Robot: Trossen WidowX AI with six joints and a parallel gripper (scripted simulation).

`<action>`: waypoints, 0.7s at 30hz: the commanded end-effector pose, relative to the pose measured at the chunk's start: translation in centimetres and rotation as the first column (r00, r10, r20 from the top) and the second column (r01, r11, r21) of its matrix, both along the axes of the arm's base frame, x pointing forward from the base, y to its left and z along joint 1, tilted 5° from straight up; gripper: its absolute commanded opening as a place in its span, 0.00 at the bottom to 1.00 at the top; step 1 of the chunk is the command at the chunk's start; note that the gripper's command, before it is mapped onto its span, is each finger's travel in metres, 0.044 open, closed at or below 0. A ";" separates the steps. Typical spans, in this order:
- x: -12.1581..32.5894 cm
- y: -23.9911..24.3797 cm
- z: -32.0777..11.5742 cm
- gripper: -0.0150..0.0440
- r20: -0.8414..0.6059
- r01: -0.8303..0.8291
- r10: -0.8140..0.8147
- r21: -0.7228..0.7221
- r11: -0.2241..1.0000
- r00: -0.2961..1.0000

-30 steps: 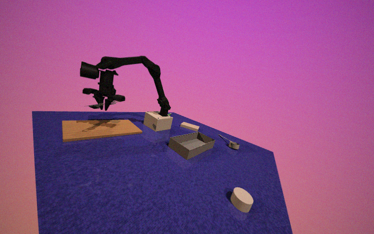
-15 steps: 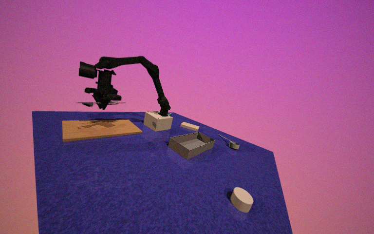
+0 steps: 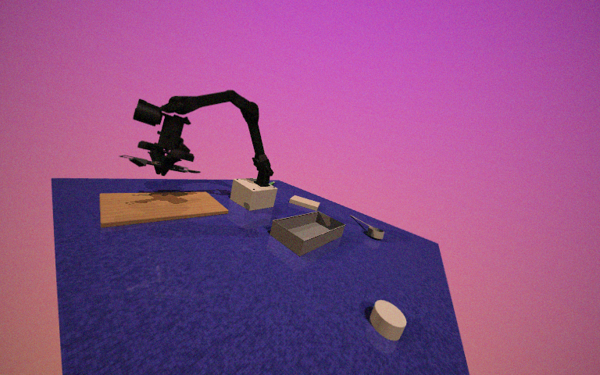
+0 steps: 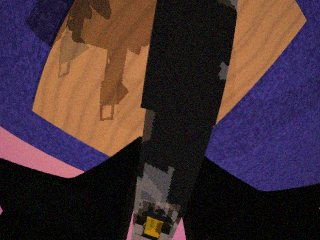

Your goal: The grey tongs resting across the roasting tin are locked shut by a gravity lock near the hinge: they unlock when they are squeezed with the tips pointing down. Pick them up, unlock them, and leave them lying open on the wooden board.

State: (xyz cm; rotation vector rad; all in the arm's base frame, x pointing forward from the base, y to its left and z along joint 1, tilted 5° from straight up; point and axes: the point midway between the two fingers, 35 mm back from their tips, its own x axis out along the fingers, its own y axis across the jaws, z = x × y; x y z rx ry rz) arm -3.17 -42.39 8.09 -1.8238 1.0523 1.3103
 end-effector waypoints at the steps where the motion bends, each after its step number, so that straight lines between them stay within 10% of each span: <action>1: -0.2 -0.2 1.0 0.00 0.050 0.022 -0.018 -0.084 0.996 0.999; 21: -1.2 0.8 3.5 0.00 0.239 0.088 0.013 -0.408 0.909 0.971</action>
